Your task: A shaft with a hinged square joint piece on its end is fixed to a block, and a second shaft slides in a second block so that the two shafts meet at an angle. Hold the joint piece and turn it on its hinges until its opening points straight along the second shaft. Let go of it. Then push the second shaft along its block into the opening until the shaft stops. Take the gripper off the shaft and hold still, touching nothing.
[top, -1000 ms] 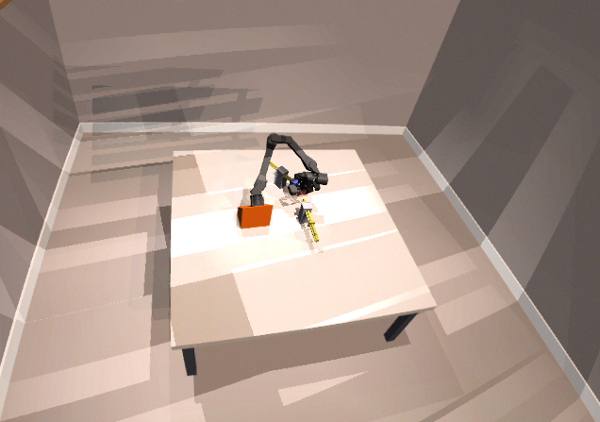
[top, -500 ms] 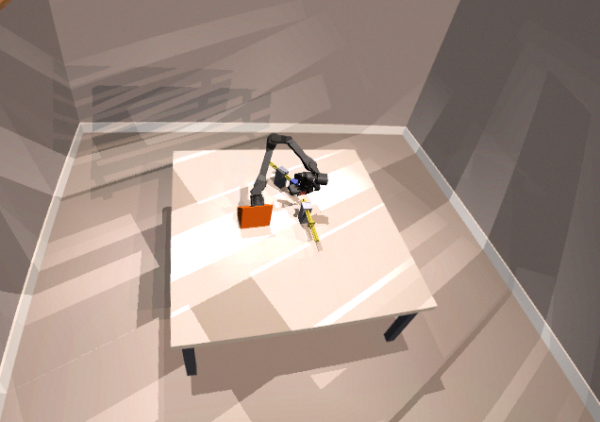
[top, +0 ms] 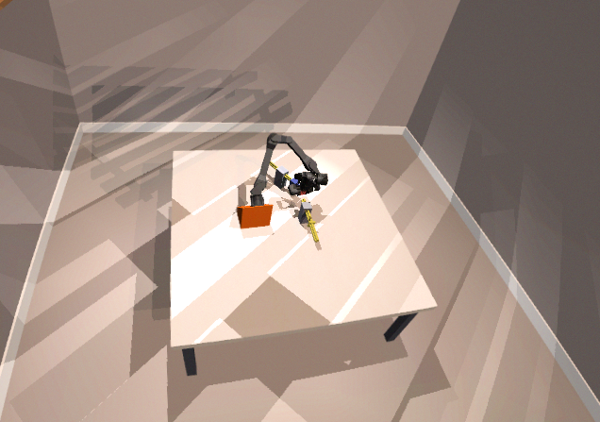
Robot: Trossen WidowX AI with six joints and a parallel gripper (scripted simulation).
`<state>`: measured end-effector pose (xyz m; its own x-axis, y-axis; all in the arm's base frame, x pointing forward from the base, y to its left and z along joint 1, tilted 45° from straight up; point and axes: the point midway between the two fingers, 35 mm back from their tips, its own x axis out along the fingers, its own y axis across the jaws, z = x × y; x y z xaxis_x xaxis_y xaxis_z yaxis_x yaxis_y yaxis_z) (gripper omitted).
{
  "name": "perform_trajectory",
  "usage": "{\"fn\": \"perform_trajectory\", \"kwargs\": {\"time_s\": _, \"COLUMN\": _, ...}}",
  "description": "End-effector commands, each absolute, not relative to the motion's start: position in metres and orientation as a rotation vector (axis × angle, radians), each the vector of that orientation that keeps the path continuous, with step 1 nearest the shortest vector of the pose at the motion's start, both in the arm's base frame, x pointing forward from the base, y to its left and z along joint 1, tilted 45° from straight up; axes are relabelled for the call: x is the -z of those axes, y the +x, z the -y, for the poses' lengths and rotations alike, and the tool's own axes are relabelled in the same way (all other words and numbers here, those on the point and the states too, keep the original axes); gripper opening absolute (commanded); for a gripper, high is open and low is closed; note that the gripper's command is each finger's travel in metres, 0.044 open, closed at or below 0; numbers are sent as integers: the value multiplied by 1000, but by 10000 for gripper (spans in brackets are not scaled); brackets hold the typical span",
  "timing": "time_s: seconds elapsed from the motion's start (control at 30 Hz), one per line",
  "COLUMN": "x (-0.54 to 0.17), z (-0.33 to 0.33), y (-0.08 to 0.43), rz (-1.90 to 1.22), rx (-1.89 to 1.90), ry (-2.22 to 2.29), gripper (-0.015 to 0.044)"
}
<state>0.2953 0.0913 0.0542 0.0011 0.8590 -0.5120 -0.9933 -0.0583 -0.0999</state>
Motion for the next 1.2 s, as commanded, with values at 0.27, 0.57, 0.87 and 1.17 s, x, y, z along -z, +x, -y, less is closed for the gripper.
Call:
{"fn": "perform_trajectory", "kwargs": {"time_s": 0.27, "x": -54, "z": -91, "y": 295, "rz": -333, "rx": -1558, "ry": -512, "gripper": 147}}
{"fn": "perform_trajectory", "kwargs": {"time_s": 0.57, "x": -54, "z": -91, "y": 295, "rz": -333, "rx": -1558, "ry": -512, "gripper": 331}}
{"fn": "perform_trajectory", "kwargs": {"time_s": 0.87, "x": -54, "z": -91, "y": 295, "rz": -333, "rx": -1558, "ry": -512, "gripper": 440}}
{"fn": "perform_trajectory", "kwargs": {"time_s": 1.17, "x": -54, "z": -91, "y": 295, "rz": -333, "rx": -1558, "ry": -512, "gripper": 440}}
